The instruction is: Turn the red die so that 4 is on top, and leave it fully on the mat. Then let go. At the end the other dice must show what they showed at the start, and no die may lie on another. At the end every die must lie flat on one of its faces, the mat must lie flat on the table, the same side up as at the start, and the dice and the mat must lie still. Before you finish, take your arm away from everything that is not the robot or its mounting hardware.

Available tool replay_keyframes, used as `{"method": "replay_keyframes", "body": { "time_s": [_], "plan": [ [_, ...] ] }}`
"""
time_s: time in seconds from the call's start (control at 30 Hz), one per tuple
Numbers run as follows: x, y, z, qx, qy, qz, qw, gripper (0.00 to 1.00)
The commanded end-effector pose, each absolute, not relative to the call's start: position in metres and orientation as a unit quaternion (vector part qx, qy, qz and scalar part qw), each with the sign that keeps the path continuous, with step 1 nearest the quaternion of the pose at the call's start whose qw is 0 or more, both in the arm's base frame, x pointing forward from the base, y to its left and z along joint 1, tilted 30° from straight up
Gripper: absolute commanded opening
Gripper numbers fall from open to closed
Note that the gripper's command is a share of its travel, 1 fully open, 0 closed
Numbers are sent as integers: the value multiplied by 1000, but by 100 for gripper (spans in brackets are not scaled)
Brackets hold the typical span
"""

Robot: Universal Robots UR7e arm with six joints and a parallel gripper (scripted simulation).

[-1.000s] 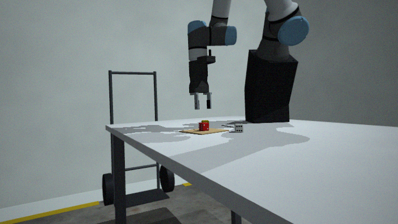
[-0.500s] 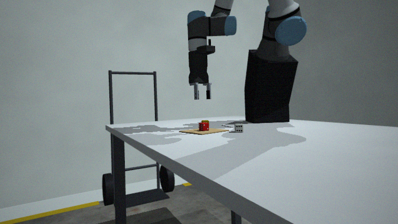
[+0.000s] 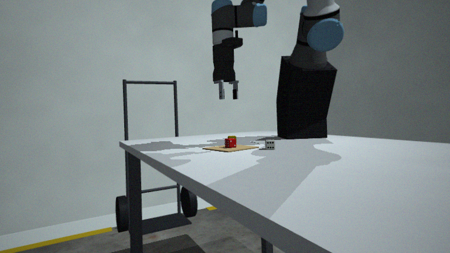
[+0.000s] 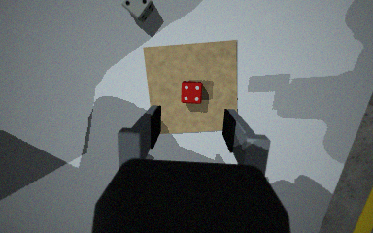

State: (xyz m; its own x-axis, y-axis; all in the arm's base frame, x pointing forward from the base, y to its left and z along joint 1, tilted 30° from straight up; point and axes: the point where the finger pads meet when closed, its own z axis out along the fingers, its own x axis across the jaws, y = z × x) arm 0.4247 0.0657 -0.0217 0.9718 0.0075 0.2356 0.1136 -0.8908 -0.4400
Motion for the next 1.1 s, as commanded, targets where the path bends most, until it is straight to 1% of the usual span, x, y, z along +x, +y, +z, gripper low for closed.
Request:
{"method": "replay_keyframes", "body": {
  "time_s": [0.0,1.07],
  "plan": [
    [423,62,-15,-966,-32,-114,232,100],
    [423,61,-13,-966,-32,-114,232,100]
  ]
}}
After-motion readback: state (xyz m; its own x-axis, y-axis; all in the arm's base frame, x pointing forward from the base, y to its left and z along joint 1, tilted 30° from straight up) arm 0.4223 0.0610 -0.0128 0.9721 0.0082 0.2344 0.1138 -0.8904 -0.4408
